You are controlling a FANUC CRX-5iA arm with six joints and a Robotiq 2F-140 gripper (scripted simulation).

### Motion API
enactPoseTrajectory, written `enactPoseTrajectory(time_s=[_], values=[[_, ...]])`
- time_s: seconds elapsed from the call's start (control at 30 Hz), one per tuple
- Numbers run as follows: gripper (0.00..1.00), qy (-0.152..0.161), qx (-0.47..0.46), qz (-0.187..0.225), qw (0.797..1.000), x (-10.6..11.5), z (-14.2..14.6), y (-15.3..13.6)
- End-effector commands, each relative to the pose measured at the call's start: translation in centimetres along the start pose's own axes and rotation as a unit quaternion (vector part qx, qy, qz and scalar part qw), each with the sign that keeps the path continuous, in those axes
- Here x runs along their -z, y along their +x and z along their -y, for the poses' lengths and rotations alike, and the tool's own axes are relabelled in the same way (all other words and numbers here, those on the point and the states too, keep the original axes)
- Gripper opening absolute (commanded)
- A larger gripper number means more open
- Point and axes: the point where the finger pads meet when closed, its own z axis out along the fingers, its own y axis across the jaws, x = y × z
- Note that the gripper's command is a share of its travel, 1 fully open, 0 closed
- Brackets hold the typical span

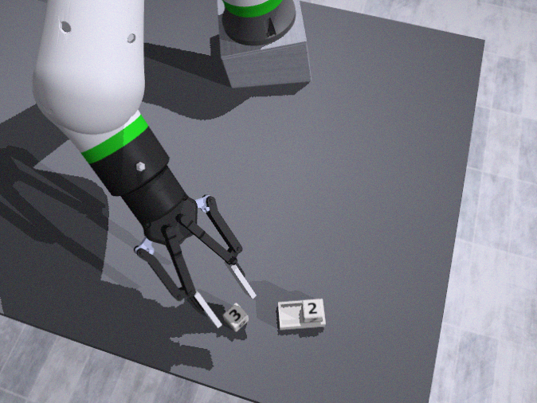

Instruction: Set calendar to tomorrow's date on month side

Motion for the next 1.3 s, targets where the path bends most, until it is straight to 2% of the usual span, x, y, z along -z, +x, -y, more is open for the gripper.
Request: enactPoseTrajectory(time_s=[0.0, 0.4, 0.6, 0.67, 0.87, 1.27], values=[[0.46, 0.0, 0.0, 0.001, 1.0, 0.6, 0.0, 0.6], [0.46, 0.003, -0.001, 0.007, 1.0, 0.8, 0.1, 0.7], [0.46, 0.014, -0.003, 0.061, 0.998, 0.7, 0.7, 0.1], [0.46, 0.014, -0.003, 0.061, 0.998, 0.7, 0.7, 0.1], [0.46, 0.005, -0.001, 0.119, 0.993, 0.7, 0.2, 0.7], [0.46, 0.005, 0.0, 0.147, 0.989, 0.6, 0.2, 1.5]])
